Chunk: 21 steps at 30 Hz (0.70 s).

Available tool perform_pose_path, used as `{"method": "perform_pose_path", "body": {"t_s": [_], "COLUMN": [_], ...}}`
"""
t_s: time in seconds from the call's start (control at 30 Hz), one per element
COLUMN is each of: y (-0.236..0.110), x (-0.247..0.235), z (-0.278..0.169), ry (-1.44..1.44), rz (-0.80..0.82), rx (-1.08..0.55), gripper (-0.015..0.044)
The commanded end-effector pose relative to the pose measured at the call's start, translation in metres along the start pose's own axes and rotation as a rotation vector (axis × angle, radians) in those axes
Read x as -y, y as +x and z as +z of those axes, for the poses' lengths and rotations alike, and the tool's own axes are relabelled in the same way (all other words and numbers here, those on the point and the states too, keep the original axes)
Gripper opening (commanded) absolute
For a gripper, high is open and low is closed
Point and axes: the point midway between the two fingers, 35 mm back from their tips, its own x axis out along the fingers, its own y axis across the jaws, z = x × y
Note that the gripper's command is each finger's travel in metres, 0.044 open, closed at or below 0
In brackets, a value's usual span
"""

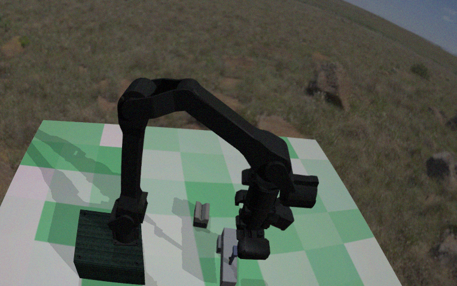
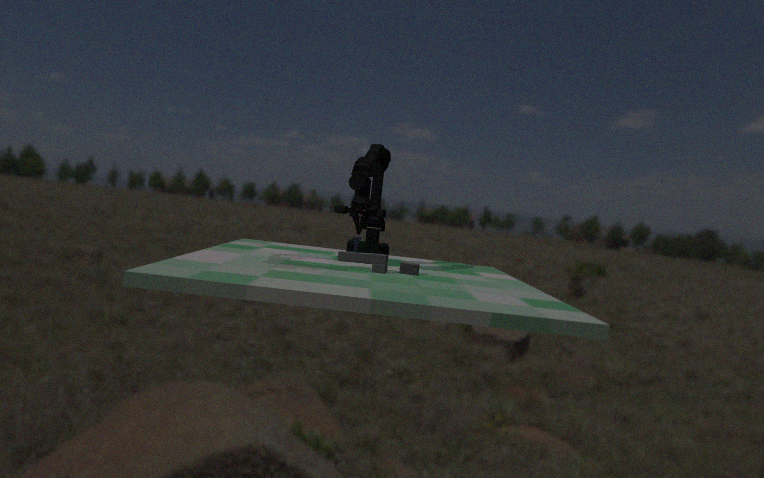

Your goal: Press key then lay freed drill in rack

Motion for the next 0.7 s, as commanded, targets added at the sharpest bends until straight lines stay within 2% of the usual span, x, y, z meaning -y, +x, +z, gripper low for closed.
{"method": "perform_pose_path", "body": {"t_s": [0.0, 0.67], "y": [-0.001, 0.014], "x": [0.007, 0.007], "z": [-0.014, -0.015], "ry": [0.030, 0.030], "rz": [-0.028, -0.028], "rx": [-0.039, -0.039], "gripper": [0.0000, 0.0000]}}
